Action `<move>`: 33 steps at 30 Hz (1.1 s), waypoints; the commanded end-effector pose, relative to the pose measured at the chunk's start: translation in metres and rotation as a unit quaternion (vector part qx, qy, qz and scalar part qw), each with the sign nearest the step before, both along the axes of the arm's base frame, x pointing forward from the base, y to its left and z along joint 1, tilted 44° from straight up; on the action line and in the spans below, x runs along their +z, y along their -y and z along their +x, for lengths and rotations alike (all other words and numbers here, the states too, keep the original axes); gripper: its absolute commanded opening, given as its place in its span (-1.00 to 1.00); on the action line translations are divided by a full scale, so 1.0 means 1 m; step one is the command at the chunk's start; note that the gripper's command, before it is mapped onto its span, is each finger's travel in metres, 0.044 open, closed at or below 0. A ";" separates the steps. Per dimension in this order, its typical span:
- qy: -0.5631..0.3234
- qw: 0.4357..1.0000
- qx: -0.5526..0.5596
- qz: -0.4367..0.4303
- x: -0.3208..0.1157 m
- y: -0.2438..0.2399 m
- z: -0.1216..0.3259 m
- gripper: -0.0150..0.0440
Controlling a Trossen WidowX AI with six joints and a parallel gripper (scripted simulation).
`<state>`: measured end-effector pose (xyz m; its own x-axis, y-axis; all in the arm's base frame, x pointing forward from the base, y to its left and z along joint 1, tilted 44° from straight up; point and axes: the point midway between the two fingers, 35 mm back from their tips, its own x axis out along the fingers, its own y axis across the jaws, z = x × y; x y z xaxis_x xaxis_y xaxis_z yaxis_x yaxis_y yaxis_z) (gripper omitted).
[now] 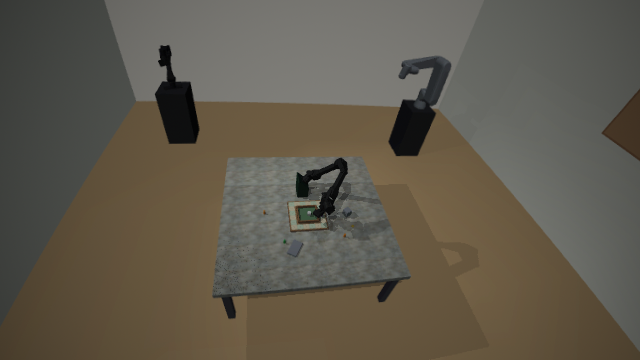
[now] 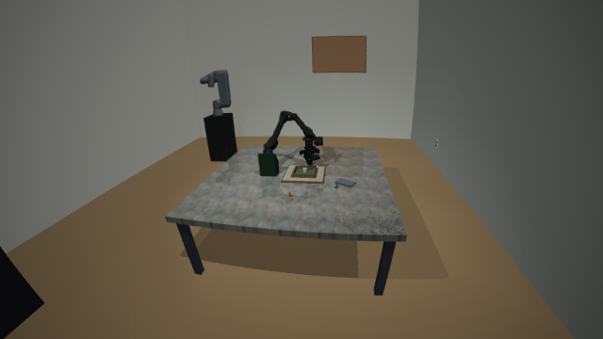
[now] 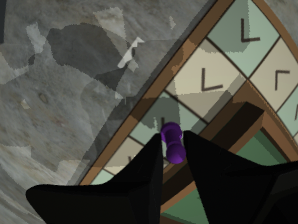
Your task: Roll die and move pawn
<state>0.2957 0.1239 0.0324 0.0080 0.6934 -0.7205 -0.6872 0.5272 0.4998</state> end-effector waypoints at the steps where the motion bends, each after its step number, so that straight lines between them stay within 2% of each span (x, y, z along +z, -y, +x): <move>1: -0.002 1.000 -0.001 0.002 0.000 -0.001 0.000 -0.42; 9: -0.002 1.000 -0.001 0.001 0.002 0.002 0.000 -0.49; 28: -0.003 1.000 -0.001 -0.002 0.088 0.084 0.003 -0.49; 33: -0.003 1.000 -0.001 -0.001 0.091 0.087 0.002 -0.49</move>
<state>0.2993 0.0393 0.1194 0.0117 0.6940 -0.7199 -0.6776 0.5349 0.5047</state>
